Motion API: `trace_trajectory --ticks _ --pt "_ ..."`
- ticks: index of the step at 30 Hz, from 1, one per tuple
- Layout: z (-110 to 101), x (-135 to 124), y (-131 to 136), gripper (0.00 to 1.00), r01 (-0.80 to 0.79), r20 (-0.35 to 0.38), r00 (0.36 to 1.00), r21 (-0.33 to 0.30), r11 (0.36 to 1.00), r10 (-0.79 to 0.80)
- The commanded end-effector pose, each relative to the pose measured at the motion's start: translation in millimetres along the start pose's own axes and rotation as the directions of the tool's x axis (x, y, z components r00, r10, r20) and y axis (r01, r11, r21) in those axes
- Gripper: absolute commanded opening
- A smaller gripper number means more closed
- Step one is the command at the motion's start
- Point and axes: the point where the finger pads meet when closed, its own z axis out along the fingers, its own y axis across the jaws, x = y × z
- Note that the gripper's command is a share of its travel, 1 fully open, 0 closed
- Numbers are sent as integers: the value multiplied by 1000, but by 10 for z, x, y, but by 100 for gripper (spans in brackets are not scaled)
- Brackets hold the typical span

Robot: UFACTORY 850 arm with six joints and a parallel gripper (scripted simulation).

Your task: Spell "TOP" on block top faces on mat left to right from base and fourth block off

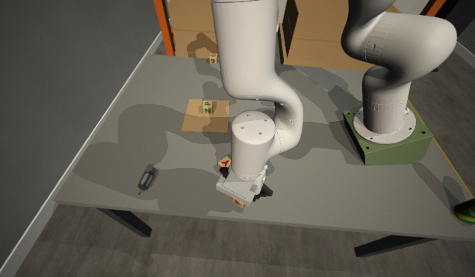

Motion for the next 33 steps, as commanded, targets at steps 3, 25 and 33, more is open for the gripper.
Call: trace_trajectory --ticks 3,25,33 --pt "61 9 7 87 -1 -3 1000 -3 1000 1" --pt "174 12 11 87 -1 -3 1000 -3 1000 1" --pt "174 12 11 87 -1 -3 1000 -3 1000 1"
